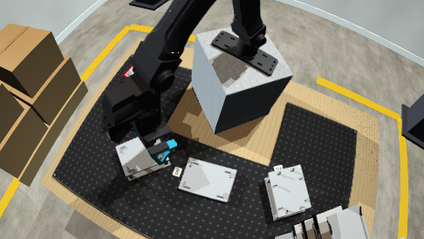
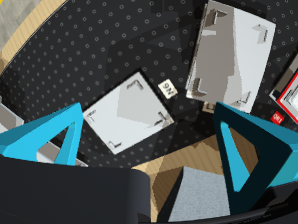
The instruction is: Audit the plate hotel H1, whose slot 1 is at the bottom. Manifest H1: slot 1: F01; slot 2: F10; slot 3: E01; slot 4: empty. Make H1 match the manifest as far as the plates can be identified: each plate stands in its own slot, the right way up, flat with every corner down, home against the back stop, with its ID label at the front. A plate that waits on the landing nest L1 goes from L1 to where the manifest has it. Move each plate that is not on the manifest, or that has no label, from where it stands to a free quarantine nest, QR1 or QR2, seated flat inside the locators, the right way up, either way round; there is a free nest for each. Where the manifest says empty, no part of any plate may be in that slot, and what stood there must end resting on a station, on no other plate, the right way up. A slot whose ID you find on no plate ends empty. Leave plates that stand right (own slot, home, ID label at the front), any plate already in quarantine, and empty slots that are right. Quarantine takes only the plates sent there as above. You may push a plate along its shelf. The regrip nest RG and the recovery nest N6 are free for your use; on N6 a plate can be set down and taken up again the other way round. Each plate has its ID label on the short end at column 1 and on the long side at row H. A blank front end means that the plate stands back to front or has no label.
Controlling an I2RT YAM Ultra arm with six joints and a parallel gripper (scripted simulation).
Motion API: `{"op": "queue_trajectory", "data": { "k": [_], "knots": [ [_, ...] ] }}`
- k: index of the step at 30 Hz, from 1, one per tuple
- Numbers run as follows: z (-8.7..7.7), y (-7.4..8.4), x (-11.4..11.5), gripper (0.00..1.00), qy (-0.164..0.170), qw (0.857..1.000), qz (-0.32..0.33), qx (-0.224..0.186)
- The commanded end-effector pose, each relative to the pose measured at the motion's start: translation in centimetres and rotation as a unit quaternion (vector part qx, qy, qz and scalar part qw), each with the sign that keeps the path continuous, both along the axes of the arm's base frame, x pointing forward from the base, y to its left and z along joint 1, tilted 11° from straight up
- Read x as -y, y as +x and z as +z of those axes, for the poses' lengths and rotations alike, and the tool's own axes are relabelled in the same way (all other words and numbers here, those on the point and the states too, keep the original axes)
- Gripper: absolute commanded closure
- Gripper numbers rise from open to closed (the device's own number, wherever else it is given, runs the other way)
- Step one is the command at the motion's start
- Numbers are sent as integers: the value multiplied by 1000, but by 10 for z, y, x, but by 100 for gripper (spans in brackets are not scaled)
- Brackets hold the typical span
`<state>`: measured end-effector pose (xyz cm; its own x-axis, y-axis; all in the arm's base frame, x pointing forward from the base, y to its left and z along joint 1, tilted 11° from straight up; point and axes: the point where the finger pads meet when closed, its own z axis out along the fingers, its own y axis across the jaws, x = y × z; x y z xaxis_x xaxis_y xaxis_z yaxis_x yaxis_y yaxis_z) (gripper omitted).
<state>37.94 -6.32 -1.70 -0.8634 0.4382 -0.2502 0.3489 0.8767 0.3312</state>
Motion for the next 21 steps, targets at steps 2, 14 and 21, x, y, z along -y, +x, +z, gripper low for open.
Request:
{"op": "queue_trajectory", "data": {
  "k": [2,14,21],
  "knots": [
    [12,14,-1,0,-12,999,17,40],
    [19,22,-40,0,-26,990,94,102],
    [22,25,-56,0,-31,983,126,128]
  ]
}}
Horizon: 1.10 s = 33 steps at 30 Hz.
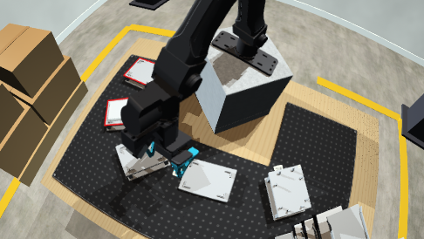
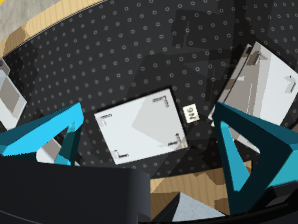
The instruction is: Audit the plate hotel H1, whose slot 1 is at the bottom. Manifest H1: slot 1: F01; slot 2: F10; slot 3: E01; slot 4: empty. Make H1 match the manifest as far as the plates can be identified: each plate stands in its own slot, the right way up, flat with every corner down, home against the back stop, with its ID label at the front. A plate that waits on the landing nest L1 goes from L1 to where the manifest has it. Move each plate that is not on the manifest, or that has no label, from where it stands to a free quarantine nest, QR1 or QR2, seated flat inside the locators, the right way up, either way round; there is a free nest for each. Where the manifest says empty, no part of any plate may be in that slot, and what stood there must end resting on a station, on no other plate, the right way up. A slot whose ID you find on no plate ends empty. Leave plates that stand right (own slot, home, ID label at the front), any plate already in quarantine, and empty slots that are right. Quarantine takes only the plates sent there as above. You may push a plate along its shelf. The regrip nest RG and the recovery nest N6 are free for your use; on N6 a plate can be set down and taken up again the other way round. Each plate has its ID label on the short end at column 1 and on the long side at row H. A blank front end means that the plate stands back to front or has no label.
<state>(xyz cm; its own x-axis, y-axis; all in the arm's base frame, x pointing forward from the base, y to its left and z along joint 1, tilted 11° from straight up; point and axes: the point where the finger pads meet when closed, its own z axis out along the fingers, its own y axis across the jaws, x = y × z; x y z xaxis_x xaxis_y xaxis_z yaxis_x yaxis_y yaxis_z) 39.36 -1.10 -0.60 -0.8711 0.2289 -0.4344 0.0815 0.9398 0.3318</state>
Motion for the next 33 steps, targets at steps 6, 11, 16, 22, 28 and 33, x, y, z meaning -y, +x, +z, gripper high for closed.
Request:
{"op": "queue_trajectory", "data": {
  "k": [6,11,16,22,28,33],
  "knots": [
    [13,13,-15,0,-14,996,54,63],
    [13,12,-15,0,-21,992,86,89],
    [13,12,-15,0,-24,989,106,104],
    [13,12,-15,0,-32,980,144,134],
    [13,12,-15,0,-39,969,181,164],
    [13,12,-15,0,-43,962,200,179]
  ]
}}
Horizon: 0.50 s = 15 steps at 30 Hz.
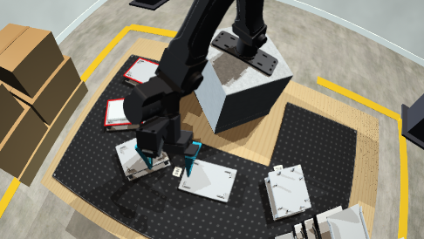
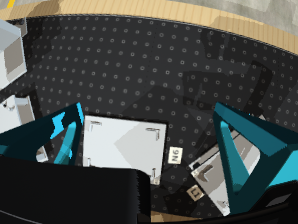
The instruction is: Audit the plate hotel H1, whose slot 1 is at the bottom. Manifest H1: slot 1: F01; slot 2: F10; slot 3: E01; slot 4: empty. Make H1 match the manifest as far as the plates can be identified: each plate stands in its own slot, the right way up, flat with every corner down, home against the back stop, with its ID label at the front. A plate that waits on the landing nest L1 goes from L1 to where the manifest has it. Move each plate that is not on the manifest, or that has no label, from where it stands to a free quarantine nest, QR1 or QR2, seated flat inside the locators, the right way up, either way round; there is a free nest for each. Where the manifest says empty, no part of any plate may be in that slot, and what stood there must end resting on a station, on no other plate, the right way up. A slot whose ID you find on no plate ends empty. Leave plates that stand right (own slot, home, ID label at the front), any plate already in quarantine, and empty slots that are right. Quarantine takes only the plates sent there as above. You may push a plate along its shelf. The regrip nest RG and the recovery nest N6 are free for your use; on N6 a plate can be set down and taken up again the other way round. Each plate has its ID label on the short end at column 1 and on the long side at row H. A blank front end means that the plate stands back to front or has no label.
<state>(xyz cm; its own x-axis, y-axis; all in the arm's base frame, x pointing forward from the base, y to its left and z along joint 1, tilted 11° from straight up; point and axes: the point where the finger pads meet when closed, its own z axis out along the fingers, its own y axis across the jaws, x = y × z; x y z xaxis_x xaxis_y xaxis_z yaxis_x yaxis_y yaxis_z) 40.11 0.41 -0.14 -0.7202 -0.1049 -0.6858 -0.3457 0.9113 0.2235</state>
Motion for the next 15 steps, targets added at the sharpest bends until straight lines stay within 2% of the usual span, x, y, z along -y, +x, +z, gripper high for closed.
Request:
{"op": "queue_trajectory", "data": {
  "k": [1,13,15],
  "knots": [
    [8,5,0,0,-7,999,29,34],
    [8,5,1,0,-23,990,106,95],
    [8,5,1,0,-23,990,106,95]
  ]
}}
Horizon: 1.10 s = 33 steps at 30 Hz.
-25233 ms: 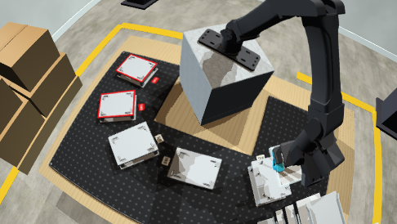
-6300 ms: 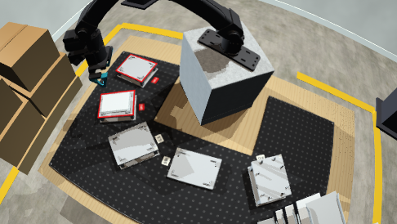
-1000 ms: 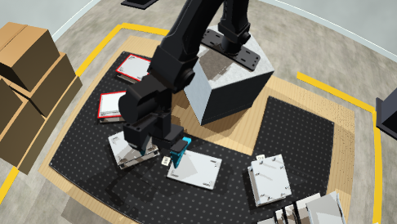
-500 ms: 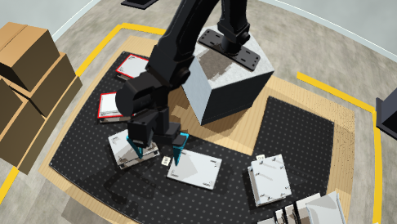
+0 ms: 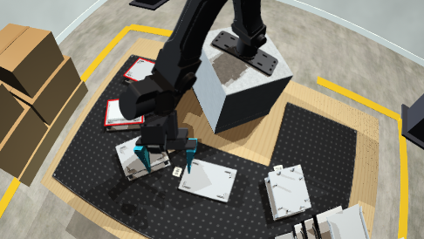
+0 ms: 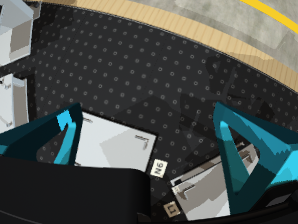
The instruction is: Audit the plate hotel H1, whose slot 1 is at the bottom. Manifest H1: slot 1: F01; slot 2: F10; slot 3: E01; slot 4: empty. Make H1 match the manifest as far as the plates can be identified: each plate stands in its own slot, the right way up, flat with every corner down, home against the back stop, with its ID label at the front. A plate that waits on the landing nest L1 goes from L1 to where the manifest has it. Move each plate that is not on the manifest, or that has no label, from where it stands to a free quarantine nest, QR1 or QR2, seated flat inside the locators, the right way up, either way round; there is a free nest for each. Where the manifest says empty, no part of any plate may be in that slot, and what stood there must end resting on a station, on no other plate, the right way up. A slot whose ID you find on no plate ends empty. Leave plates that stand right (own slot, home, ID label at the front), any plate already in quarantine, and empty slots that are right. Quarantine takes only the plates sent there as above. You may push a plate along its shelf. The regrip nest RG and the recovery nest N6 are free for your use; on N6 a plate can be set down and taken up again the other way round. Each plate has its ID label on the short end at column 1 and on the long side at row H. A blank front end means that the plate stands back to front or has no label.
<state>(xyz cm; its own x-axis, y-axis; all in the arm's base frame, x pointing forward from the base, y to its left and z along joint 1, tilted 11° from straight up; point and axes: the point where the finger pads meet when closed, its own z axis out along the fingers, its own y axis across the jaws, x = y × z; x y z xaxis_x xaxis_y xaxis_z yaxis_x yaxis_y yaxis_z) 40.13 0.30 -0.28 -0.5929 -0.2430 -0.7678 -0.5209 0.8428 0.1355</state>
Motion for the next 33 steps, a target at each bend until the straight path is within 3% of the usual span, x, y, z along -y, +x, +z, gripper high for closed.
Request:
{"op": "queue_trajectory", "data": {
  "k": [1,8,33],
  "knots": [
    [9,4,-1,0,-6,999,27,34],
    [9,4,0,0,-14,995,68,67],
    [17,-18,-70,0,-13,995,68,67]
  ]
}}
